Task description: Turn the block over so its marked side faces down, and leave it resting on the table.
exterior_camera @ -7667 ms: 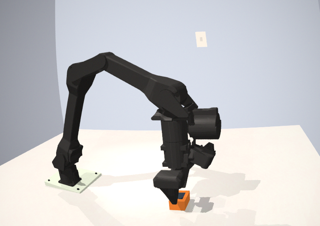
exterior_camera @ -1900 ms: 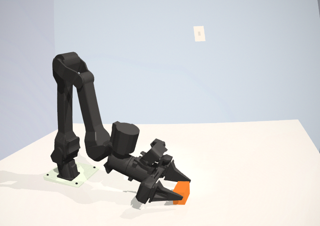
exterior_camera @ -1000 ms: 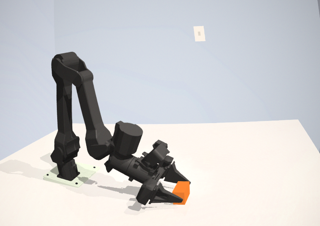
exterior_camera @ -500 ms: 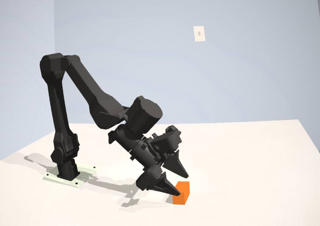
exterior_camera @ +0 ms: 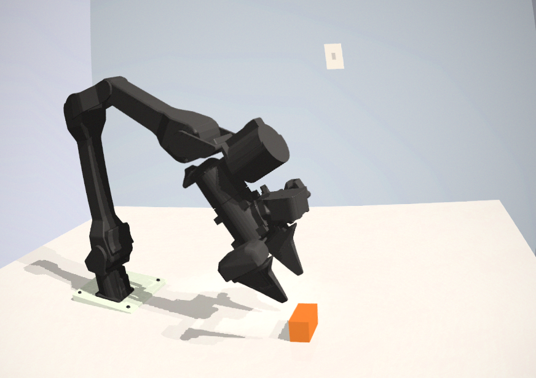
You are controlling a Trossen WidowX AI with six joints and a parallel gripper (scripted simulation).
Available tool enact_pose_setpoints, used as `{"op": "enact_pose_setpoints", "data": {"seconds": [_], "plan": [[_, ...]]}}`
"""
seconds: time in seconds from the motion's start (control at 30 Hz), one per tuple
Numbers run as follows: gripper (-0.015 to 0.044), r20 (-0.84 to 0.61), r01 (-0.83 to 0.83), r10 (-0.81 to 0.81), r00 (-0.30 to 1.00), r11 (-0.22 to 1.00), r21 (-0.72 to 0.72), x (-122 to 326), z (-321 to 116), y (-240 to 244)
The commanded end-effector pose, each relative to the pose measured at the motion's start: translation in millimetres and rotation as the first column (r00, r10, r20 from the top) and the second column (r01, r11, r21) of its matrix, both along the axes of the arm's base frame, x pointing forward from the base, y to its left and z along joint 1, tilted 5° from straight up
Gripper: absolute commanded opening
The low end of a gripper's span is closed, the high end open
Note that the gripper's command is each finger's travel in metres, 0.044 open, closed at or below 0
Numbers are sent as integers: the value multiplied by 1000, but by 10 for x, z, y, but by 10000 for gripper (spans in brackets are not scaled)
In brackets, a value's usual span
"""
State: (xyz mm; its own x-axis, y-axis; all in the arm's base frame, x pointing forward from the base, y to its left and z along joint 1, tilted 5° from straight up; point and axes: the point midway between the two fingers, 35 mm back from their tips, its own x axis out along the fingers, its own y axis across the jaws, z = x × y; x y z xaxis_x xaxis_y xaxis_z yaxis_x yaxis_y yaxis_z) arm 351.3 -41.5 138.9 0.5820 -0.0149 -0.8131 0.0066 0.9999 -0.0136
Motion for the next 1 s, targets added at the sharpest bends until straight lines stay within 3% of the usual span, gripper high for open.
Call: {"op": "enact_pose_setpoints", "data": {"seconds": [0.0,0.43,0.6,0.73,0.97], "plan": [[440,-93,3,-3,996,1000,-3,106,81,-11],[440,-473,6,-9,881,1000,-8,264,299,-4],[440,-491,6,-9,871,1000,-9,265,290,-6],[440,-491,6,-9,871,1000,-9,299,-20,-13],[440,-491,6,-9,871,1000,-9,315,-176,-17]]}}
